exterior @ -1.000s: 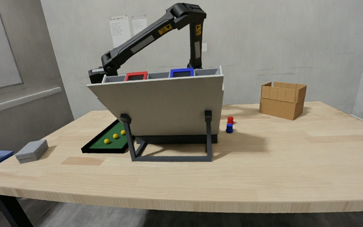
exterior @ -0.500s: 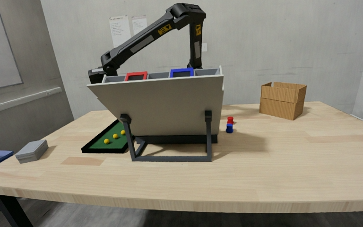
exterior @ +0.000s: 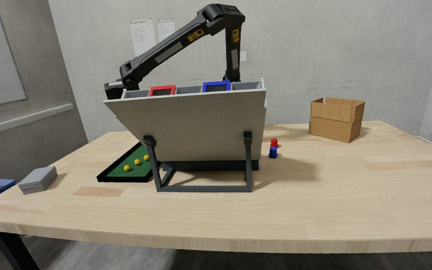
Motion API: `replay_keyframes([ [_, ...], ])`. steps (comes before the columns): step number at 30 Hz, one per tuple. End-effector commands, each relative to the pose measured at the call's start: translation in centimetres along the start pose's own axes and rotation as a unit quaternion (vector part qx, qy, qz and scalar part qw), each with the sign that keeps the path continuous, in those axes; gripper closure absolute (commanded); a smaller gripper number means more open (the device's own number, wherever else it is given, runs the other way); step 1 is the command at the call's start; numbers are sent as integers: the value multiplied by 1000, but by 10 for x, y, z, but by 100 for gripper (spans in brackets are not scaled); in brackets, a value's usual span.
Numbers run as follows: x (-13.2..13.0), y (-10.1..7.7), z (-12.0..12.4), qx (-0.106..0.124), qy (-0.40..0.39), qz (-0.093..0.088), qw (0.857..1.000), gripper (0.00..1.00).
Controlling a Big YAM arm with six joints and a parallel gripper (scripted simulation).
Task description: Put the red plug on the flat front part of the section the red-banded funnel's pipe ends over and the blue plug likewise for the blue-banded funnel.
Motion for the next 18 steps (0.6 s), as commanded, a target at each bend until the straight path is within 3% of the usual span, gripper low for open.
replay_keyframes([
  [1, -10, -14, -11, -25, -17, 15, 999, 20],
  [7, -10, -14, -10, -31, -21, 18, 999, 20],
  [18, -13, 71, -16, -22, -16, 14, 1000, 20],
])
Point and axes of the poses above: the point where the finger pads meet when closed, its own y axis out along the fingers, its own x axis across the jaws, z = x × y, the point moved 2 cm from there along -y, back along the fingers, and after that the axes turned 7 degrees about y, right-handed, at the moved point
